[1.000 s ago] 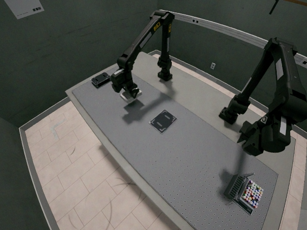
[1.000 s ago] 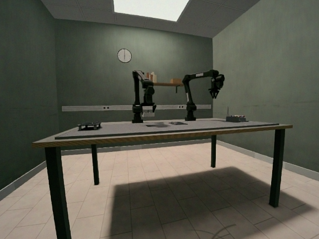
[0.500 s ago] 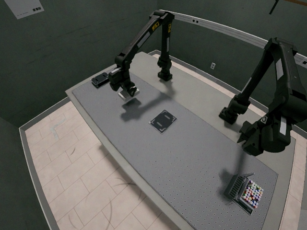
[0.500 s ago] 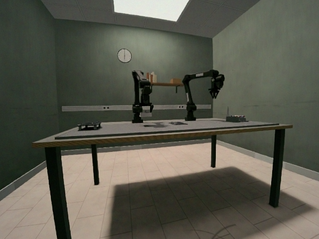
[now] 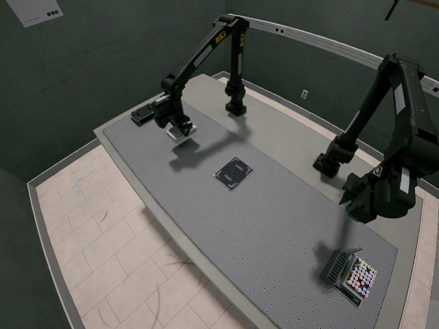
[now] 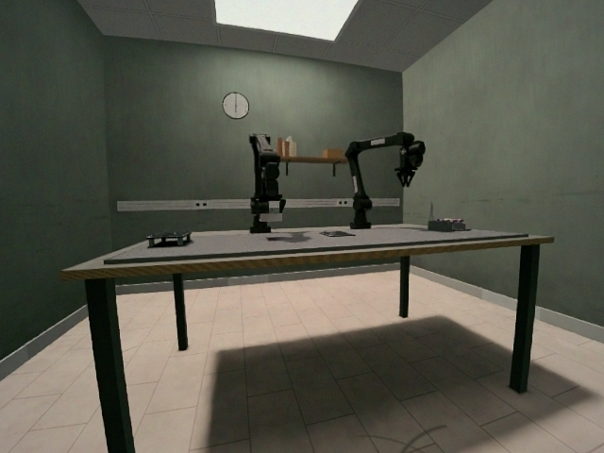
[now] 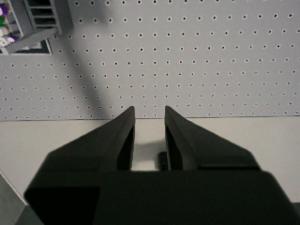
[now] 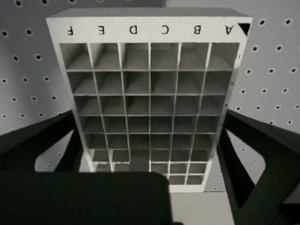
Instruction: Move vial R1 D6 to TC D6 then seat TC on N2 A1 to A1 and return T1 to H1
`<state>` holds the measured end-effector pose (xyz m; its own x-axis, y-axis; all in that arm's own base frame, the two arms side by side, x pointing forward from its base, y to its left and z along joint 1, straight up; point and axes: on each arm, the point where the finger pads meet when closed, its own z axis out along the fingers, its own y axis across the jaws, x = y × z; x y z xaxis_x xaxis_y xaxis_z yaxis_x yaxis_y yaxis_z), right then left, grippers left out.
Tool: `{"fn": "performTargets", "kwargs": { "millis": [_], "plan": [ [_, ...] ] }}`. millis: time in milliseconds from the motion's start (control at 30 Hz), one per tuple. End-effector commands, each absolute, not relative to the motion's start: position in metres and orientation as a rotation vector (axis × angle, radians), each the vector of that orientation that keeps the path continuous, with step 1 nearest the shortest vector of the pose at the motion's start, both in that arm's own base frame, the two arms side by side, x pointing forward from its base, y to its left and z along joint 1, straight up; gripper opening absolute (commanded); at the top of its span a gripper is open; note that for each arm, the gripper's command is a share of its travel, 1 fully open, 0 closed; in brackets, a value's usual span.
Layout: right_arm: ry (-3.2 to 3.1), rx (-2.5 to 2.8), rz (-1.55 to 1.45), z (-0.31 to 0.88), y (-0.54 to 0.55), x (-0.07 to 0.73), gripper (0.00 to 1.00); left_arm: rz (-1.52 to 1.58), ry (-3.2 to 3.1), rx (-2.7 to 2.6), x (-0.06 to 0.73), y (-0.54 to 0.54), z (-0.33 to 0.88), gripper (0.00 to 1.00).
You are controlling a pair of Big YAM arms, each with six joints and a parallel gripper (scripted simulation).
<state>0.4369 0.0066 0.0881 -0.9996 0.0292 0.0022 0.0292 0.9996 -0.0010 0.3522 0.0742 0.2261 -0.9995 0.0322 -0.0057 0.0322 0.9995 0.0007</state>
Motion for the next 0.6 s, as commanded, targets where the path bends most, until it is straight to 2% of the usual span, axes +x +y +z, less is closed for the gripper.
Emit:
{"fn": "performTargets", "kwargs": {
  "millis": [0, 567],
  "plan": [
    [-3.193, -0.03, -0.002, 0.105, -0.001, 0.462, 0.0, 0.012, 3.106, 0.024, 0.36, 0.077, 0.238, 0.24],
    [-3.181, -0.03, 0.002, 0.103, -0.027, 0.462, 0.0, 0.012, 3.106, 0.024, 0.36, 0.077, 0.238, 0.24]
  ]
}}
